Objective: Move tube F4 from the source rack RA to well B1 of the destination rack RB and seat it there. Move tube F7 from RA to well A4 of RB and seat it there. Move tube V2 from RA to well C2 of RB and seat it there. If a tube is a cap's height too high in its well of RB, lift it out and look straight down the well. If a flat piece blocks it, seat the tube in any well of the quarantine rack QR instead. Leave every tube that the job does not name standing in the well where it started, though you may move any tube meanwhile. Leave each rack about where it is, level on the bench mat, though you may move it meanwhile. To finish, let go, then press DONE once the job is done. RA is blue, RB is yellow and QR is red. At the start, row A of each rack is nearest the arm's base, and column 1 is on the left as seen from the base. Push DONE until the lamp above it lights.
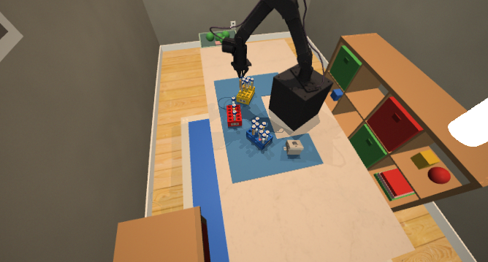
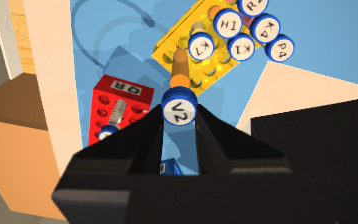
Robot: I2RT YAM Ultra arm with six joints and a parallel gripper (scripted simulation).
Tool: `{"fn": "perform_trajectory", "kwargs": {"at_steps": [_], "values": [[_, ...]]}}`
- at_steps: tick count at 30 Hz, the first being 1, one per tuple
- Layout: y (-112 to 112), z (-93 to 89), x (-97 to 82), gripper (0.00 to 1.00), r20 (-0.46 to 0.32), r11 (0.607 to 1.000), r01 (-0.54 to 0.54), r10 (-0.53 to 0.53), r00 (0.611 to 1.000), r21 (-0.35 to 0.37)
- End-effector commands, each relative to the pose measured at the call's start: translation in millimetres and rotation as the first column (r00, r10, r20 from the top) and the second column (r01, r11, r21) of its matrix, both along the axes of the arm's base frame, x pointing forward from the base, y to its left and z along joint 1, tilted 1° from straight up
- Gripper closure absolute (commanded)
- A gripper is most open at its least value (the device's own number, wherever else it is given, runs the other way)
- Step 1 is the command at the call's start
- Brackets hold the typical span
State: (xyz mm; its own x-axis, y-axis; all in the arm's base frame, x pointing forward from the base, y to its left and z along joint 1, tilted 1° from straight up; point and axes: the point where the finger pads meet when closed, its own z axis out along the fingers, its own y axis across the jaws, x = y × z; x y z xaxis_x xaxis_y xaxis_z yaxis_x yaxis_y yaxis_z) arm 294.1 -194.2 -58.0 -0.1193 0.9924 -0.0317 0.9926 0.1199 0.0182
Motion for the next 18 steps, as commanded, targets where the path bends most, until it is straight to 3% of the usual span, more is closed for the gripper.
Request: {"fn": "perform_trajectory", "kwargs": {"at_steps": [1, 4, 6, 7, 13, 18], "values": [[0, 2.2, -0.4, 1.0, -0.006, 1.0, -0.001, 0.001, 1.0, 0.003], [5, -3.0, -14.2, 1.0, -0.037, 1.0, 0.001, 0.0, 0.999, 0.024], [3, 3.1, -12.8, 1.0, -0.021, 1.0, 0.002, -0.002, 1.0, 0.013], [1, 2.1, -3.3, 1.0, -0.006, 1.0, -0.001, 0.001, 1.0, 0.003], [0, 3.0, -9.0, 1.0, -0.016, 1.0, 0.003, -0.003, 1.0, 0.01], [-6, -1.5, -0.9, 1.0, -0.008, 1.0, 0.003, -0.003, 1.0, 0.005]]}}
